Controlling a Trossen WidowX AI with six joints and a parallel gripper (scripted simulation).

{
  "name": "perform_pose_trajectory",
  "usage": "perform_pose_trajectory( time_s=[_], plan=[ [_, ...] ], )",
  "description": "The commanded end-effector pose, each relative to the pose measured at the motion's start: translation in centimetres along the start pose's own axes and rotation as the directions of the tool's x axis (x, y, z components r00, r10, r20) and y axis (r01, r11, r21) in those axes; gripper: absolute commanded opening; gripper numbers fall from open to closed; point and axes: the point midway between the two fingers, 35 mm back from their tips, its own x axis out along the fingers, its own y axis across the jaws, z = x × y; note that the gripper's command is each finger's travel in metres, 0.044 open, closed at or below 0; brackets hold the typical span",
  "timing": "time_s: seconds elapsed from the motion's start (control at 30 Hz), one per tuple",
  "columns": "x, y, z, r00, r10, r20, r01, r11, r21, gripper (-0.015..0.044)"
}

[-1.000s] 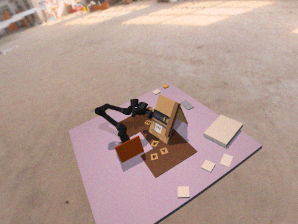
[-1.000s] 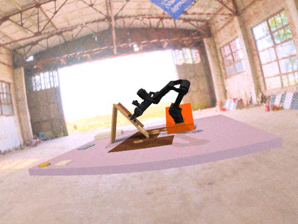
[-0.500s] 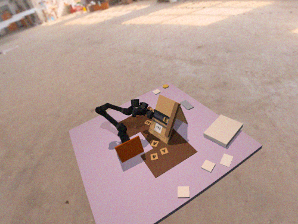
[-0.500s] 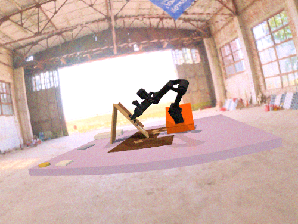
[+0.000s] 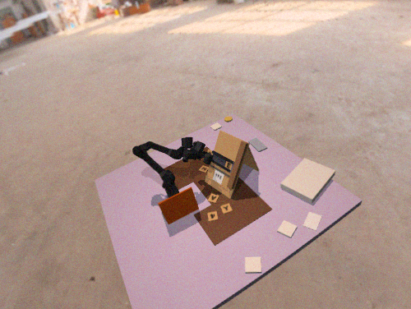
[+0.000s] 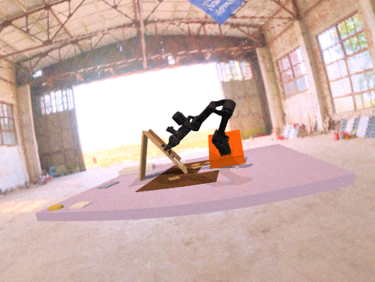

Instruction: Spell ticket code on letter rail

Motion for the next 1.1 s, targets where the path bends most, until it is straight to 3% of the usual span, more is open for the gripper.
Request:
perform_pose_trajectory(
  time_s=[0.0,1.07],
  plan=[
    [0.0,-0.2,-0.1,1.0,0.003,-0.003,-0.003,1.0,-0.003,0.0],
    [0.0,-1.6,0.0,1.0,0.003,-0.003,-0.003,1.0,-0.003,0.0]
  ],
)
